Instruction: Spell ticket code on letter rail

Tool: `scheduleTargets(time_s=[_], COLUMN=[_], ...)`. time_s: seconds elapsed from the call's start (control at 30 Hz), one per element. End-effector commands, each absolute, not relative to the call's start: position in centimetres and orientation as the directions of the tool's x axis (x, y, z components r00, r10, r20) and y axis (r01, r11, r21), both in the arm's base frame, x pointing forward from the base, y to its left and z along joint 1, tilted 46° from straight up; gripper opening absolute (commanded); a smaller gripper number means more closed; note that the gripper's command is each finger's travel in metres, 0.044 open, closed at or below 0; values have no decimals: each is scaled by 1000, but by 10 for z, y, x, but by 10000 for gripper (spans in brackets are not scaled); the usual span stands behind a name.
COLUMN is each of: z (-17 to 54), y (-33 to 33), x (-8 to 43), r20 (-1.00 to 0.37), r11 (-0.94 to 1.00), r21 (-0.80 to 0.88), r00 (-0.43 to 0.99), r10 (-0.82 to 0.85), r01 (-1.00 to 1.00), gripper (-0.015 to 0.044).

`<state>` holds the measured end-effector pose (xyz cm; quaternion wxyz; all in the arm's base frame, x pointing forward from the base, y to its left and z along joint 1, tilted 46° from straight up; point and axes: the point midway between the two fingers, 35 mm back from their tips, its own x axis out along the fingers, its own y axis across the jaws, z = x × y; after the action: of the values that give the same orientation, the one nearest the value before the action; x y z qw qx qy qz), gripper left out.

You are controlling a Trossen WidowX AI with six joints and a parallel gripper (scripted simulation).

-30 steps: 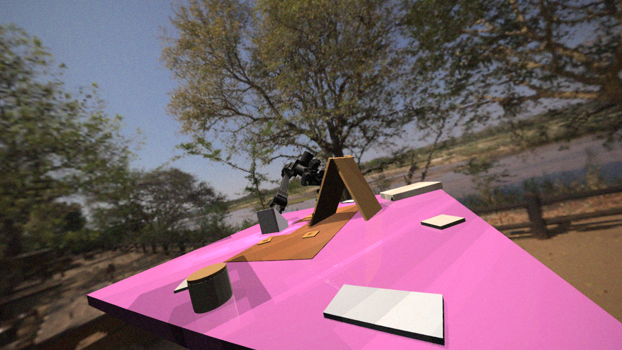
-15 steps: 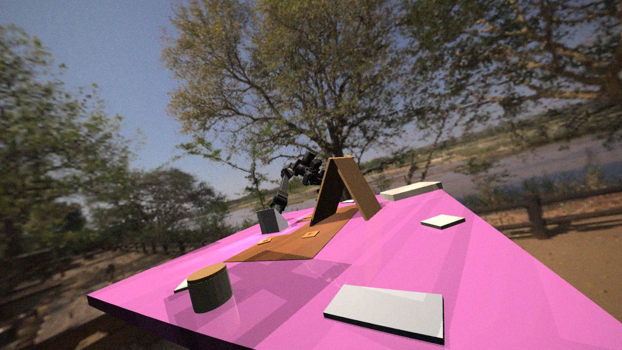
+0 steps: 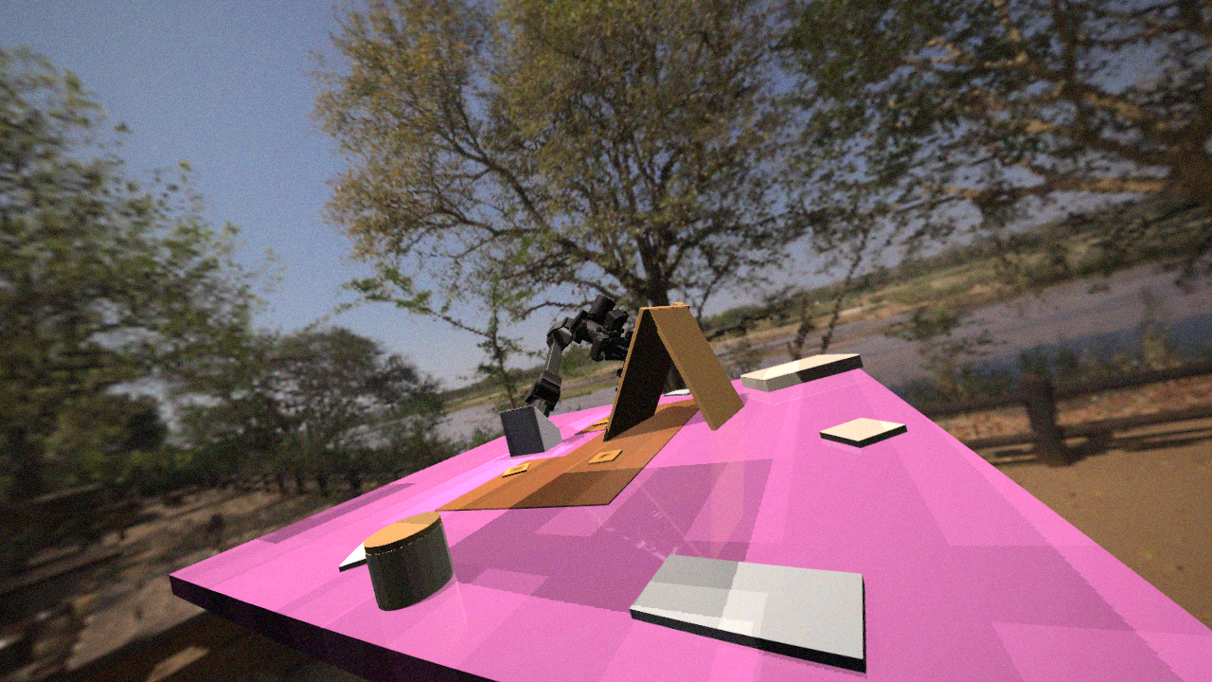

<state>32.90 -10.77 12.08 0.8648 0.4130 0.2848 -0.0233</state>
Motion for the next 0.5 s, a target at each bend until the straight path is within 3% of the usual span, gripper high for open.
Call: scheduleTargets(time_s=[0.0,0.07,0.47], z=[122,124,130], y=[-108,-109,-111], x=[327,324,315], r20=[-512,-513,-514], r11=[657,657,657], r21=[701,700,700], r00=[837,837,836], r10=[192,192,192], r01=[278,279,279], gripper=[263,295,295])
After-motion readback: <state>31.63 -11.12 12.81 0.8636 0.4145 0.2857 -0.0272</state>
